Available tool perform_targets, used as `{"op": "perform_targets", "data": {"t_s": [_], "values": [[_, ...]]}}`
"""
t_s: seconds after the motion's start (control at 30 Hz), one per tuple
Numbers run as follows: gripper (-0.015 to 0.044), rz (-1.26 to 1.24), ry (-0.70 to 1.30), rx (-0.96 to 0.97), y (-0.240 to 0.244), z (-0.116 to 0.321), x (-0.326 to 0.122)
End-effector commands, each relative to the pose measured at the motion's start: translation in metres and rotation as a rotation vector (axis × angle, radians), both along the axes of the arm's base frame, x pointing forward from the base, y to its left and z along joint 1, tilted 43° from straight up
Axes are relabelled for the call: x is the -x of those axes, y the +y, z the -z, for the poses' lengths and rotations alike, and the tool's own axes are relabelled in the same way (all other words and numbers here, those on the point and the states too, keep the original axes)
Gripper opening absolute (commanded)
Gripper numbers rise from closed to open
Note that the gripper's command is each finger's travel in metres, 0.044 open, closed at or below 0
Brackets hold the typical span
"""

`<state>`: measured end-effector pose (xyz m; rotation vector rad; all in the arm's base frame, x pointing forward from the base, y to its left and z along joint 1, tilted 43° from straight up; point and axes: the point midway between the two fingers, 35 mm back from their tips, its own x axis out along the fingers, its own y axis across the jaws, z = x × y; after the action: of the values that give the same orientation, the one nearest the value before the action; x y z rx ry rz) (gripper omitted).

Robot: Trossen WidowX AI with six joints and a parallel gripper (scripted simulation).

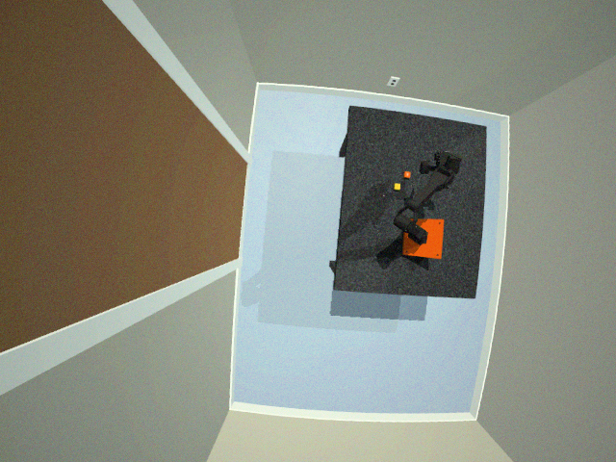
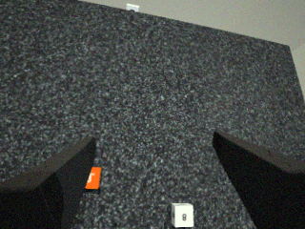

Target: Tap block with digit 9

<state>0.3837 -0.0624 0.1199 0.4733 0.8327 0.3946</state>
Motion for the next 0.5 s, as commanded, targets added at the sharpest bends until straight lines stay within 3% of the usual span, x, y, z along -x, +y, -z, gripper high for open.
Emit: {"op": "perform_targets", "data": {"t_s": [0.0, 0.23, 0.47], "values": [[0.0400, -0.129, 0.326, 0.016, -0.019, 0.071, 0.026], [0.0400, -0.353, 0.602, -0.069, -0.025, 0.110, 0.070], [0.0400, -0.361, 0.609, -0.074, -0.025, 0.111, 0.071]]}}
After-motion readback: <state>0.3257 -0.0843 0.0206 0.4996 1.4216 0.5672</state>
